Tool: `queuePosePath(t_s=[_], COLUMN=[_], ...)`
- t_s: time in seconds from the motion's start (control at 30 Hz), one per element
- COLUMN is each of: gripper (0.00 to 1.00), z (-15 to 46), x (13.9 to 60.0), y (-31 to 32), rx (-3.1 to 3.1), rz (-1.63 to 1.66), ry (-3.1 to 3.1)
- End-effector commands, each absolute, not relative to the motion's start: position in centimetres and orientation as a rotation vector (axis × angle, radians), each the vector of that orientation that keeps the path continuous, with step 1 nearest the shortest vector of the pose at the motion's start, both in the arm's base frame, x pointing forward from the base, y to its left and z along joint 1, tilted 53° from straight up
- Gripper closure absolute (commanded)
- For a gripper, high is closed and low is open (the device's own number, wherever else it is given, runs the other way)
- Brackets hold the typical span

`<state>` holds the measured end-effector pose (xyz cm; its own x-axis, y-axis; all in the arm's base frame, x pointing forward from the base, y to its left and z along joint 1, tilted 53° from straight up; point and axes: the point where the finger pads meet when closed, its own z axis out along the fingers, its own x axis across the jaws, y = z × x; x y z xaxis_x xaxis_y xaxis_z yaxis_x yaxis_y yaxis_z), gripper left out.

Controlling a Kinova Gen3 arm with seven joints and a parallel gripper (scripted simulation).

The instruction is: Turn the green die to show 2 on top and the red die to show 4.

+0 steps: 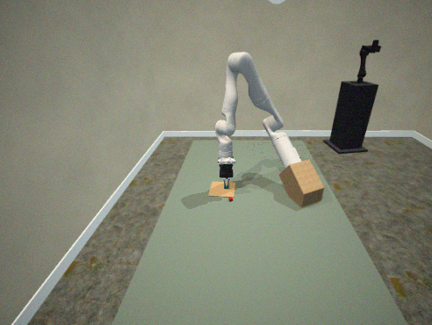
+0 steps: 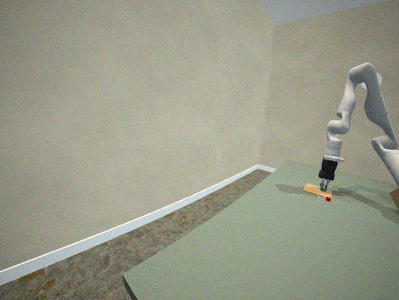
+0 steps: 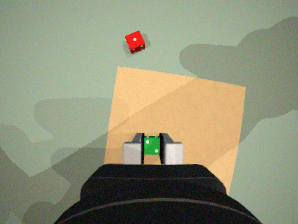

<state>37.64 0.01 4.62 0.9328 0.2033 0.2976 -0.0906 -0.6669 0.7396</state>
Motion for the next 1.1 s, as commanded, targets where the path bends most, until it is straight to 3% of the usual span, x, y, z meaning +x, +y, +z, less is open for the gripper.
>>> queuePosePath(t_s=[0.0,1.07], gripper=[0.66,0.66], z=[4.63,4.47], x=[37.65,37.75], y=[0.07,-0.13], rx=[2.257,2.257], rz=[0.456,0.456], ry=[0.080,0.080])
